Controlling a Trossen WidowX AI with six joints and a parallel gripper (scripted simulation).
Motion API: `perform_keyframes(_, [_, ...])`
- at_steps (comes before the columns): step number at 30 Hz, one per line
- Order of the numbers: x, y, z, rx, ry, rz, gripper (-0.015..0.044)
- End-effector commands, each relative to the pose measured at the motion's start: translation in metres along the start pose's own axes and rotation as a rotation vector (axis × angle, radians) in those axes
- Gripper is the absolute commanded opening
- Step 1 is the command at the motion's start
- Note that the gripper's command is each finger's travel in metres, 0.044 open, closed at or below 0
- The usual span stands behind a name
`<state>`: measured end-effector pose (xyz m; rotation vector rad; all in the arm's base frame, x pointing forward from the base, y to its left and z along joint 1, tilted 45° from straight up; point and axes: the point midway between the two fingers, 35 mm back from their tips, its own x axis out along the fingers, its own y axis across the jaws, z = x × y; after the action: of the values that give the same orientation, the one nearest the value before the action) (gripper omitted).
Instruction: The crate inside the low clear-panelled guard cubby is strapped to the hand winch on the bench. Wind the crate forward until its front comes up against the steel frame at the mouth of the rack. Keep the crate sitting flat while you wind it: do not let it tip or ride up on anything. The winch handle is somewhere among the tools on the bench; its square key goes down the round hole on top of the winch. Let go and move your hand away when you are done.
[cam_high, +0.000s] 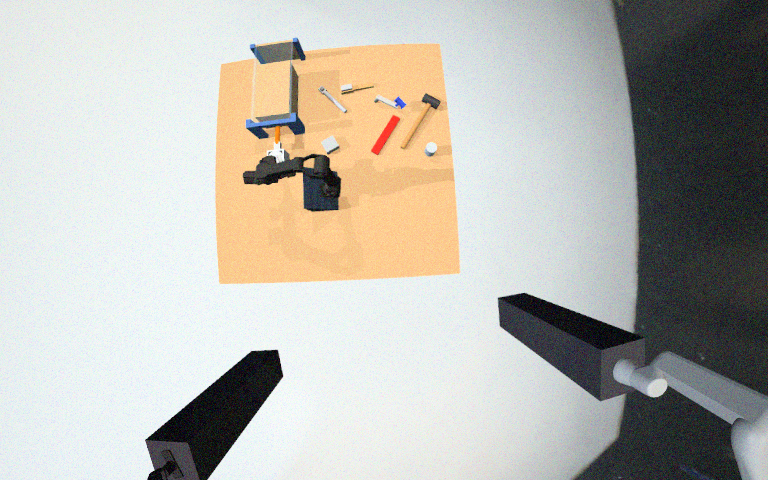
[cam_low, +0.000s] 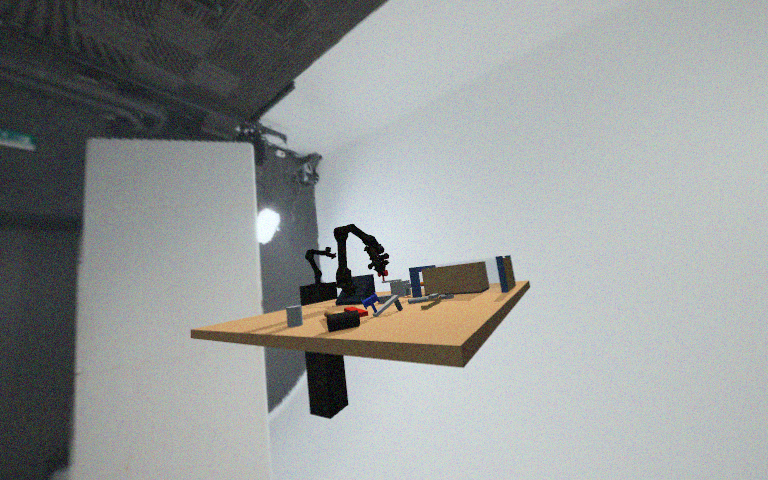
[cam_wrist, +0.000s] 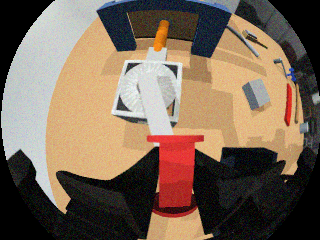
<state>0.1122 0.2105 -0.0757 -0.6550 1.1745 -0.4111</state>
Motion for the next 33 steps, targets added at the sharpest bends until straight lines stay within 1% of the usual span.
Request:
perform_keyframes(1, [0.005, -0.013, 0.003, -0.015, -0.013, -0.029, 0.0])
perform_keyframes(33, [0.017, -0.051, 0.034, -0.014, -0.015, -0.033, 0.0])
